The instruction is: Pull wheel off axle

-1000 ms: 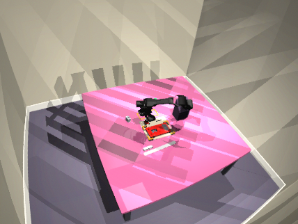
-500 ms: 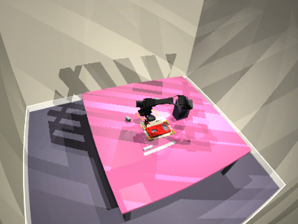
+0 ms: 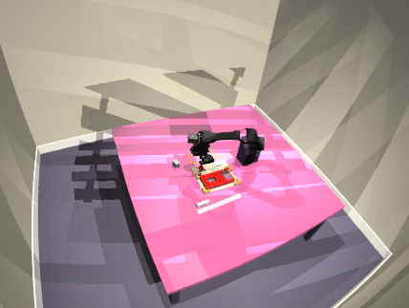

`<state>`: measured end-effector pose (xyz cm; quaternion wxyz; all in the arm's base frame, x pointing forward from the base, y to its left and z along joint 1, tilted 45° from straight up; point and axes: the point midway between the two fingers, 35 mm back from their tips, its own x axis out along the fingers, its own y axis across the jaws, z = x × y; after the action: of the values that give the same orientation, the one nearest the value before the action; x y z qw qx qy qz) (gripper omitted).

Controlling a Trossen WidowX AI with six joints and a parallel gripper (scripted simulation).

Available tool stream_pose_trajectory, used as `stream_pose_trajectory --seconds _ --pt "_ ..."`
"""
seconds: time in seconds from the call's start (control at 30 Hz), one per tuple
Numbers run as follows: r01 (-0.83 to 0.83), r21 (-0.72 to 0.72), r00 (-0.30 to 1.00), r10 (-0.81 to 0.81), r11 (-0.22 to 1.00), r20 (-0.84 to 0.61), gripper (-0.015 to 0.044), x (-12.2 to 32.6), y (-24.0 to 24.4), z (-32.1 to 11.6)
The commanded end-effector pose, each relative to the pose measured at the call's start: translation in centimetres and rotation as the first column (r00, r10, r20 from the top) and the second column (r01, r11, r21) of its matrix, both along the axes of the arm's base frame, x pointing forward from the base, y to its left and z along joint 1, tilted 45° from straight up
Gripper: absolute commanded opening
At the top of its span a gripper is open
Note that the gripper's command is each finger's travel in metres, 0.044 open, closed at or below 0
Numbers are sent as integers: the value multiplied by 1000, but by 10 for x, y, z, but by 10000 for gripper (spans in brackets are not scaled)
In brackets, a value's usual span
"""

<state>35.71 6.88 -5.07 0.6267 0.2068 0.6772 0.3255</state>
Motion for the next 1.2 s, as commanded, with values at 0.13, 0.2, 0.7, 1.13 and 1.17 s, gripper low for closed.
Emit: stream_pose_trajectory --seconds 0.13,0.2,0.7,1.13,1.17 --pt "-1 0 1000 1 1000 11 0 2 -3 5" --pt "-1 0 1000 1 1000 11 0 2 -3 5" --pt "0 -1 1000 0 1000 11 0 4 -22 23" --pt "6 -2 1000 -6 1000 -2 0 -7 -47 8" --pt "6 -3 1000 -6 1000 -1 0 -9 -51 5"
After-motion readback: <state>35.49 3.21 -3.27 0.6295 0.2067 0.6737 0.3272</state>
